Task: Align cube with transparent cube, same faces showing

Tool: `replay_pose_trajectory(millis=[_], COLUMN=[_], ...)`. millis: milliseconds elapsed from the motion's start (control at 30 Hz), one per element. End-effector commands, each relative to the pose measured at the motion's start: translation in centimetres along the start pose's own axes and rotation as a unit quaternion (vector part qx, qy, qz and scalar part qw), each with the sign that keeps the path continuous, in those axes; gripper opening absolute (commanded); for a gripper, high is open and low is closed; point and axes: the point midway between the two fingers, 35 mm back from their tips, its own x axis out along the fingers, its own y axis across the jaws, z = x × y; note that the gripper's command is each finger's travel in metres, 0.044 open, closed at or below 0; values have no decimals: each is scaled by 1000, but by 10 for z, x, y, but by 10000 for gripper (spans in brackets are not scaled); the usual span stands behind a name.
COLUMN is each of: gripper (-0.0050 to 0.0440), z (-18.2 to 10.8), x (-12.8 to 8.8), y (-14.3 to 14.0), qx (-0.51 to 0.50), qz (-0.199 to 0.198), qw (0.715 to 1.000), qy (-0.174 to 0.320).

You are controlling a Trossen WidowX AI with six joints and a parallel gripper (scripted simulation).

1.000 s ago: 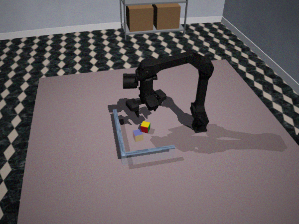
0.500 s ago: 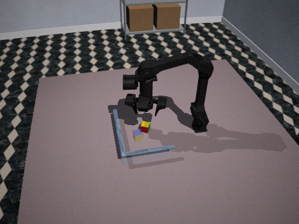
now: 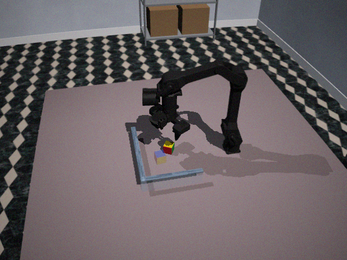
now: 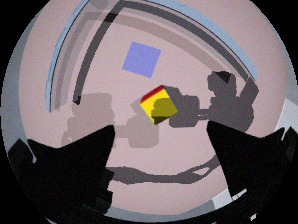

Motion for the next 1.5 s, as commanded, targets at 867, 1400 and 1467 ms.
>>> replay_pose_trajectory(millis=[867, 1400, 1467], gripper=[440, 440, 440], z=[1, 2, 3], x=[7, 22, 25], y=[-1, -2, -2], qx=[491, 491, 491], qz=[-3, -3, -3], qw=[871, 871, 871], qy=[-8, -9, -8])
